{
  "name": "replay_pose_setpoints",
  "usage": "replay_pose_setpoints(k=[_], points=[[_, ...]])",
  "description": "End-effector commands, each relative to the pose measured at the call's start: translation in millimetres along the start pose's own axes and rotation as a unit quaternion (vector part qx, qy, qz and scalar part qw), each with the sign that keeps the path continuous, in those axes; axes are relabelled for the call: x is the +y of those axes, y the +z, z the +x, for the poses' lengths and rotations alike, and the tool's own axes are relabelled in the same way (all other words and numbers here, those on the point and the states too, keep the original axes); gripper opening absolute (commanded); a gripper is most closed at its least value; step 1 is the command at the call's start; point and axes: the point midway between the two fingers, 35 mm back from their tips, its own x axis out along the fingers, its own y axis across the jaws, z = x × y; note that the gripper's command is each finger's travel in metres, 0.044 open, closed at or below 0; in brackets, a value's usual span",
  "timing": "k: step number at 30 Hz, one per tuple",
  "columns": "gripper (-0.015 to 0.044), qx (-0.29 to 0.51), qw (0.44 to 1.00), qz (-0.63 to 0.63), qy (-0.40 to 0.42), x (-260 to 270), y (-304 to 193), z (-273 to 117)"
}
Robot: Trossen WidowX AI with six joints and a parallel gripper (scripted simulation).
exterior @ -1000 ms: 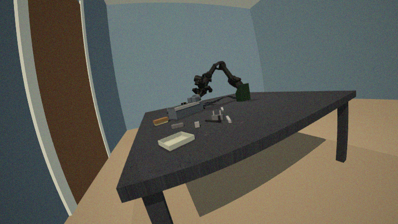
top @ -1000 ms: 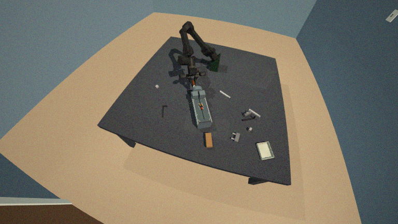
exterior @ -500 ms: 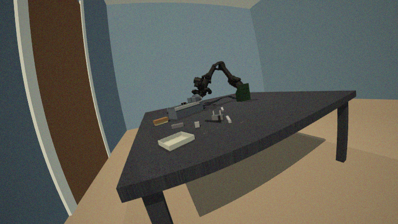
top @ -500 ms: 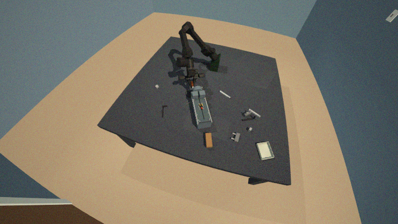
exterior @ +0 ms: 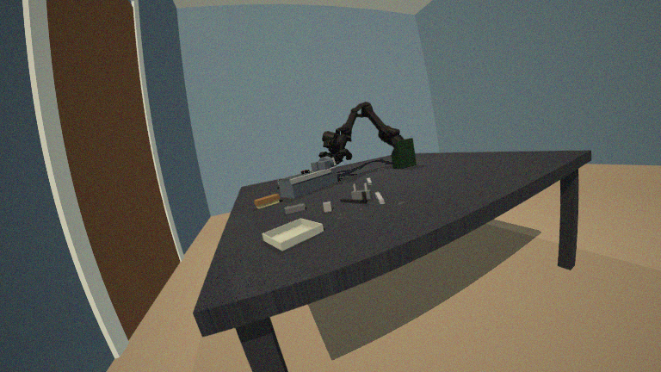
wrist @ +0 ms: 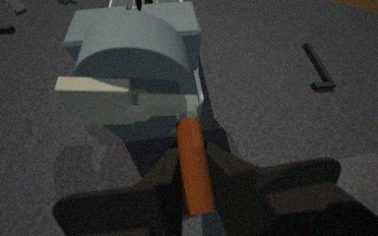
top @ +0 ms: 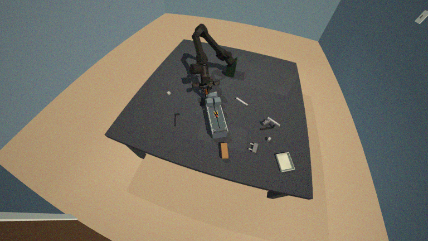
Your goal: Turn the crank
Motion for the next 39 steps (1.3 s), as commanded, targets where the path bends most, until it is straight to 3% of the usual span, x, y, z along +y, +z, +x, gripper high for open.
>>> replay_pose_setpoints(k=[1, 39], points=[[0.0, 0.006, 1.0, 0.002, 0.002, 2.1, -6.7, 6.8], [0.0, 0.006, 1.0, 0.002, 0.002, 18.1, -16.5, 16.9]])
